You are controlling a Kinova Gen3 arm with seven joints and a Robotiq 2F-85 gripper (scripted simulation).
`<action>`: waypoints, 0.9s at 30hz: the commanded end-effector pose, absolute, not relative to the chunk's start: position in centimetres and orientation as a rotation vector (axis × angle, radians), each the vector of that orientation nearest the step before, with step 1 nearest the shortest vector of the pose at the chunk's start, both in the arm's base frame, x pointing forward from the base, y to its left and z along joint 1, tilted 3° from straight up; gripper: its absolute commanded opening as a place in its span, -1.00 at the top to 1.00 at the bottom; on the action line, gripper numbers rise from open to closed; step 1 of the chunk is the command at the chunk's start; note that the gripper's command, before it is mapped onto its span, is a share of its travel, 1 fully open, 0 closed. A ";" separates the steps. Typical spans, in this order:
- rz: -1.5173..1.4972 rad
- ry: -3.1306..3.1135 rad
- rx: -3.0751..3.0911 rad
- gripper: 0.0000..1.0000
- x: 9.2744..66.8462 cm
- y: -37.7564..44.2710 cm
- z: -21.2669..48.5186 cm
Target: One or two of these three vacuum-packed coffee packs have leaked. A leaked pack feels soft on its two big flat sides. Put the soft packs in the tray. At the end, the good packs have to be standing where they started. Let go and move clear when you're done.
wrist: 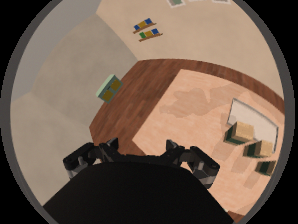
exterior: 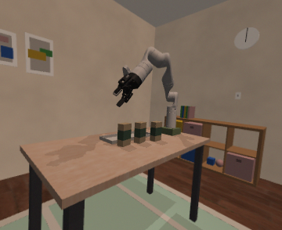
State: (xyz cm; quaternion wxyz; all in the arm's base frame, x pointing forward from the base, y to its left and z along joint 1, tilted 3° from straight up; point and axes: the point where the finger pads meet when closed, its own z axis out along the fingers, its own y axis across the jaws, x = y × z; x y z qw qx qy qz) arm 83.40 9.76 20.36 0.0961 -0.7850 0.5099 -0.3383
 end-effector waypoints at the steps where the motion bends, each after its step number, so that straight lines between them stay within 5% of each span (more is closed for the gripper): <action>1: -1.005 1.510 -2.323 -1.00 83.4 9.8 20.6; 27: -0.957 1.489 -2.381 -1.00 81.9 9.1 19.8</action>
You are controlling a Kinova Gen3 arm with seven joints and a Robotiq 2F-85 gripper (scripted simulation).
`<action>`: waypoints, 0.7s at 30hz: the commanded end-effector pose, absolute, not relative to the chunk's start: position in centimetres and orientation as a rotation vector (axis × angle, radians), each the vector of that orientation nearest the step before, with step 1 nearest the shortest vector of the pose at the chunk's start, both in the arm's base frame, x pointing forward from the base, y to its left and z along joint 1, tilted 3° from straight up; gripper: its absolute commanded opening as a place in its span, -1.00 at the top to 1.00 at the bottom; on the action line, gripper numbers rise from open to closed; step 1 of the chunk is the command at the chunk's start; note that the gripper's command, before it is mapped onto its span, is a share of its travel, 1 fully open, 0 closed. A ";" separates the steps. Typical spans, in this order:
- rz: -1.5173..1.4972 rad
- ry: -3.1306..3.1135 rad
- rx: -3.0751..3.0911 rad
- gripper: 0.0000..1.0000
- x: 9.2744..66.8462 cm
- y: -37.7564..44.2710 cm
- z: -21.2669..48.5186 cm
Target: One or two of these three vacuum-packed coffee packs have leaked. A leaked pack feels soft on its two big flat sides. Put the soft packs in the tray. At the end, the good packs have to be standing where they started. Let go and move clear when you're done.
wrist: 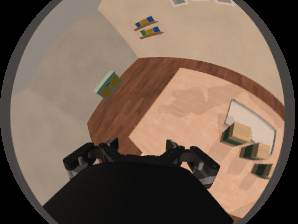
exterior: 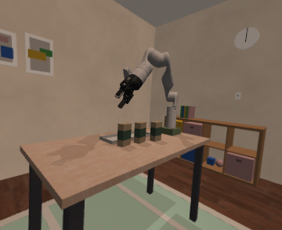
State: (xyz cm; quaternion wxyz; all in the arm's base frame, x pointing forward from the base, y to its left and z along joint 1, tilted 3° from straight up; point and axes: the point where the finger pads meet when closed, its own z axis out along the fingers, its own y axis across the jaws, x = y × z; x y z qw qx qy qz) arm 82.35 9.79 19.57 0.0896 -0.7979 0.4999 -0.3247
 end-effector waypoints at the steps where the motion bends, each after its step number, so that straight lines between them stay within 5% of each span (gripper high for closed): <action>1: -0.943 1.482 -2.398 -1.00 81.4 8.9 19.6; 10: -0.783 1.377 -2.573 -1.00 75.8 7.3 17.5; 21: -0.402 0.946 -2.915 -1.00 59.3 5.9 15.0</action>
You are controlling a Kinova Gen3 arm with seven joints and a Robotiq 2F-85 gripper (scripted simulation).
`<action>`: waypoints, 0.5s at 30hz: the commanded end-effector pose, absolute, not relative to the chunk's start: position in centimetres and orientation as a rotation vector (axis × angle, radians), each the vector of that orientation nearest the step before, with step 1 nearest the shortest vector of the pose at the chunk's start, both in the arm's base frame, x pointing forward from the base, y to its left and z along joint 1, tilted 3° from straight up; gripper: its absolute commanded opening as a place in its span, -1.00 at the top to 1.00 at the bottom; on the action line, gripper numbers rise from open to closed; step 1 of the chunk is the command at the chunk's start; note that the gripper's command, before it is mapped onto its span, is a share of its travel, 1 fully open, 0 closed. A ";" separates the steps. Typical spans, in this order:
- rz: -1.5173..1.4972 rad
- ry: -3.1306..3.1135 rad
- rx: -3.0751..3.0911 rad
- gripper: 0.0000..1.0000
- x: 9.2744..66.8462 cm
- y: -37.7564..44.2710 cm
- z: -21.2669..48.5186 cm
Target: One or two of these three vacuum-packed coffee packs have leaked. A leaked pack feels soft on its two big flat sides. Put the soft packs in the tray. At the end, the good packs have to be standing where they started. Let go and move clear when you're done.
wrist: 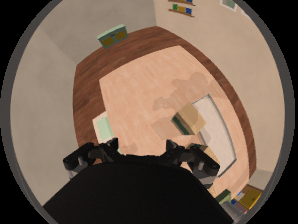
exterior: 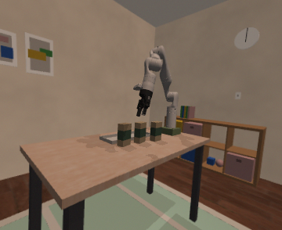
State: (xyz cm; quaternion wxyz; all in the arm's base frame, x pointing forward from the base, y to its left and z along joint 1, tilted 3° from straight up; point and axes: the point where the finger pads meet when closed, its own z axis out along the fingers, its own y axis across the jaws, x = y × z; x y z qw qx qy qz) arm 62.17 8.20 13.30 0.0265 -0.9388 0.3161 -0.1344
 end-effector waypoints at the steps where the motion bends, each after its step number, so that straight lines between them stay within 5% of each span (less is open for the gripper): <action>1: -0.367 0.894 -2.941 -1.00 57.5 5.8 14.9; 15: -0.208 0.636 -3.048 -1.00 49.0 5.3 14.4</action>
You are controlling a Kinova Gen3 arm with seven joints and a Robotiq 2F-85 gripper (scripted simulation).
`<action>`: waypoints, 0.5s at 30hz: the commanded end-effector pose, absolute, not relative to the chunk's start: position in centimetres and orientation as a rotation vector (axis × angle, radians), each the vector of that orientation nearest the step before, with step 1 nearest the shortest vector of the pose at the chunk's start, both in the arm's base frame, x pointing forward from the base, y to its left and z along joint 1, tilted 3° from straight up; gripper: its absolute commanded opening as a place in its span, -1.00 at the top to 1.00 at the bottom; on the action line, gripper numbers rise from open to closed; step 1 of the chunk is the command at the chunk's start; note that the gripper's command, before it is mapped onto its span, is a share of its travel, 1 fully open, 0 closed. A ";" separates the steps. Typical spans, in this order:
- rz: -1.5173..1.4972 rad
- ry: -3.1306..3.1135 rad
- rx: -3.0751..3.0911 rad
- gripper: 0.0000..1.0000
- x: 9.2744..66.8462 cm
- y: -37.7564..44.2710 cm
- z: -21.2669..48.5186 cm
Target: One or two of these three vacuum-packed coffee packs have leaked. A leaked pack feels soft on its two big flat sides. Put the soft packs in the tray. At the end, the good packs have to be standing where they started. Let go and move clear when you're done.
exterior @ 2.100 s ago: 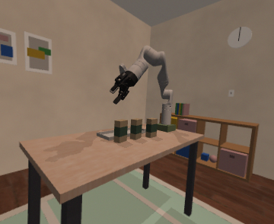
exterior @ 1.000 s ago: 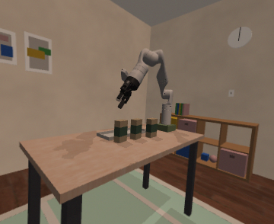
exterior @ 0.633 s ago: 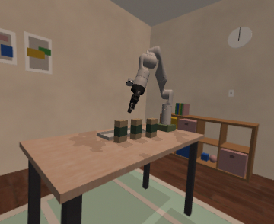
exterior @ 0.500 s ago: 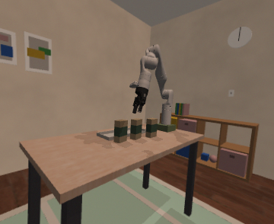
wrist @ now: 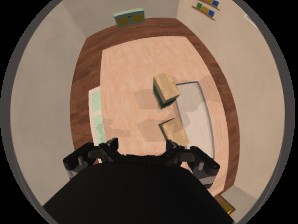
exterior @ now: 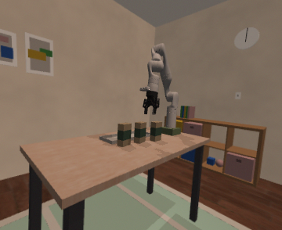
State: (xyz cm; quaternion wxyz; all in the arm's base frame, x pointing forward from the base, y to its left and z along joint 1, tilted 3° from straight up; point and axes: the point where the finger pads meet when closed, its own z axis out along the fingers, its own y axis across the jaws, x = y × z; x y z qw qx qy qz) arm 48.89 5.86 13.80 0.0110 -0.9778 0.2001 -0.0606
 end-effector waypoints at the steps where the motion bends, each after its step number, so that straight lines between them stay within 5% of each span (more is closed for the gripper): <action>1: -0.208 0.636 -3.048 -1.00 49.0 5.3 14.4; 15: -0.153 0.540 -3.079 -1.00 45.8 5.1 14.3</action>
